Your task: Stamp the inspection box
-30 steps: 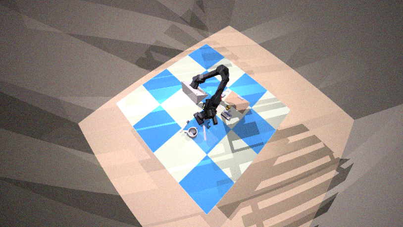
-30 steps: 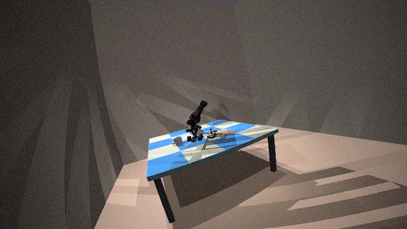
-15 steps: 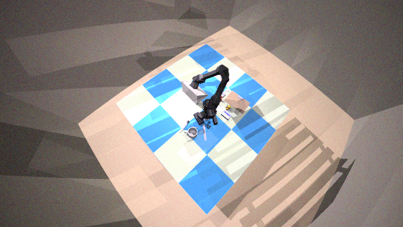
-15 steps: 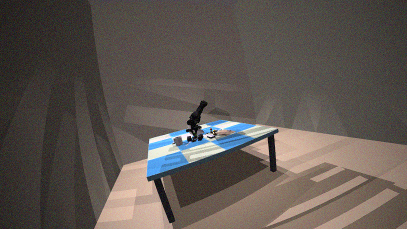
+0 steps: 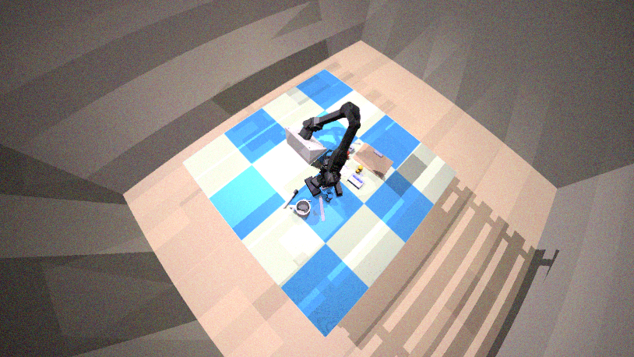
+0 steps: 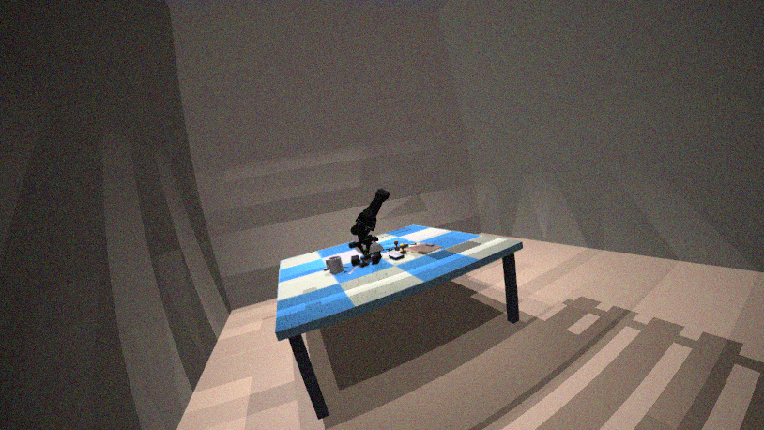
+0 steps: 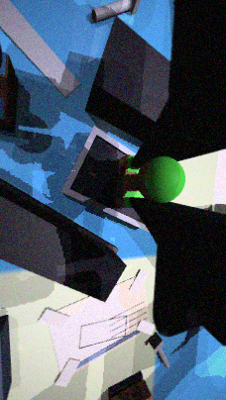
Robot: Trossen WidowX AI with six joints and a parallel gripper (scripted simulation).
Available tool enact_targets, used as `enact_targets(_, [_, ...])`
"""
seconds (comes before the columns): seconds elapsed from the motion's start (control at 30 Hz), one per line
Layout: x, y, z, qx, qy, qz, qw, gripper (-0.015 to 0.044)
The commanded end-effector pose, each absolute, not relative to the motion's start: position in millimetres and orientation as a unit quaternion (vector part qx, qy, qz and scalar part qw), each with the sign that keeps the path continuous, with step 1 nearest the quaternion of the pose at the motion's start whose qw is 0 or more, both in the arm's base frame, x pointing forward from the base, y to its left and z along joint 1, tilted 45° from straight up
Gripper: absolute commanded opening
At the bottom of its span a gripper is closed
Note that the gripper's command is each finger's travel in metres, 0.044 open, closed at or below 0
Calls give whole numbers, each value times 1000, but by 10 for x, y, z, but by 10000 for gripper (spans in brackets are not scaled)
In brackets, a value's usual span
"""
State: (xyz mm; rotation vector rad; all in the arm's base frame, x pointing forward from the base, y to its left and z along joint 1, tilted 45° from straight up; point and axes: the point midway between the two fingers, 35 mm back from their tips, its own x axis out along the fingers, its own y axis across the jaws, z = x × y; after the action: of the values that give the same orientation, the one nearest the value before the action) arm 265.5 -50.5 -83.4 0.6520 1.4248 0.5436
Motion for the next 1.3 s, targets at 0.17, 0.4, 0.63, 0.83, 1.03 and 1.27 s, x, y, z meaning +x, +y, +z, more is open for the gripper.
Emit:
enact_targets(0.17, [2666, -491, -840, 292, 632, 242, 676, 0])
enact_targets(0.4, [2666, -491, -840, 292, 632, 242, 676, 0])
enact_targets(0.63, [2665, -503, -829, 292, 632, 242, 676, 0])
enact_targets(0.83, [2663, -524, -808, 292, 632, 242, 676, 0])
enact_targets(1.03, [2660, -545, -787, 292, 632, 242, 676, 0])
enact_targets(1.27, [2658, -565, -767, 291, 632, 242, 676, 0])
